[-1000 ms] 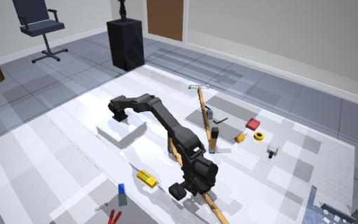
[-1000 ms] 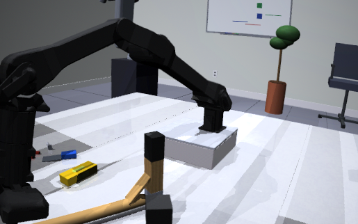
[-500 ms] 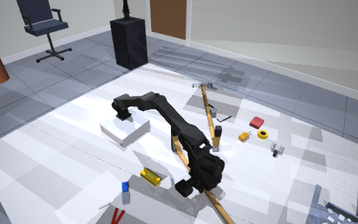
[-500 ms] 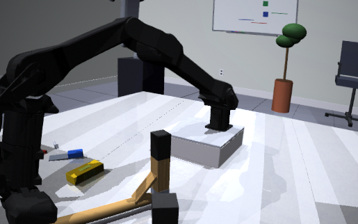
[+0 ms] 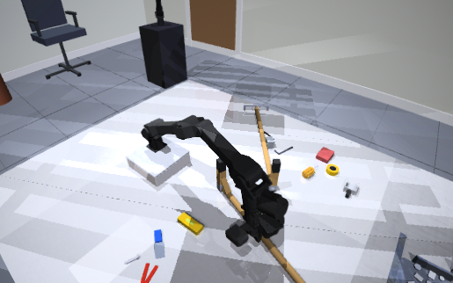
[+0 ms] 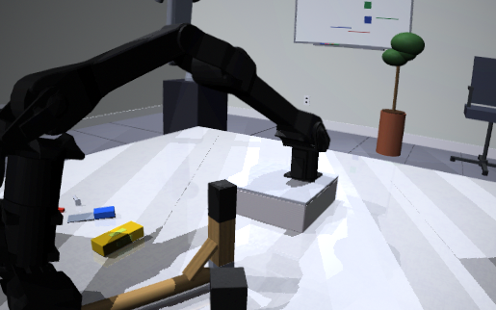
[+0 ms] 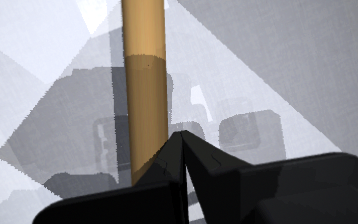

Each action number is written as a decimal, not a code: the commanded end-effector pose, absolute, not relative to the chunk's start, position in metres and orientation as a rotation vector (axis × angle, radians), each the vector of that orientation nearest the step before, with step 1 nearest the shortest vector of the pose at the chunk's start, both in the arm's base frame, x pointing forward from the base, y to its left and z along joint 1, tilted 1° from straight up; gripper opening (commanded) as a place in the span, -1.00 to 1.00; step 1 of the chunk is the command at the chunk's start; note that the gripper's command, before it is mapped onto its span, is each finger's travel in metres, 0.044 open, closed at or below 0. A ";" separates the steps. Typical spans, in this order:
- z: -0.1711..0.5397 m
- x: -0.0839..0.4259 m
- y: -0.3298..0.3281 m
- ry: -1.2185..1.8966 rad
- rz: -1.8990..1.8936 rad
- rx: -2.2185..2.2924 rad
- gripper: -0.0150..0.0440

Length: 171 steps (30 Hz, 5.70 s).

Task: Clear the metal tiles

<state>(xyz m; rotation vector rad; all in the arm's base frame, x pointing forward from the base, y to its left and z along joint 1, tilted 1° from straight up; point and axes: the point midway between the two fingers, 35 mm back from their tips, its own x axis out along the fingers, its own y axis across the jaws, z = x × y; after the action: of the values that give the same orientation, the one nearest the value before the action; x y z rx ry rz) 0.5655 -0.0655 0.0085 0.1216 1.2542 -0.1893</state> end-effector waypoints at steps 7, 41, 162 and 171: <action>0.006 0.569 -0.052 1.247 -0.186 0.124 -0.49; 0.012 0.577 -0.029 1.216 -0.181 0.129 -0.49; 0.037 0.524 -0.053 0.243 -1.857 2.110 -0.49; 0.034 0.520 -0.055 0.034 -1.991 2.235 -0.49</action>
<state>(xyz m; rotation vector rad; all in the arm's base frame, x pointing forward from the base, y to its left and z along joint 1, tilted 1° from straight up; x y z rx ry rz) 0.5224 -0.0533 0.0370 2.1888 0.1323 -1.9266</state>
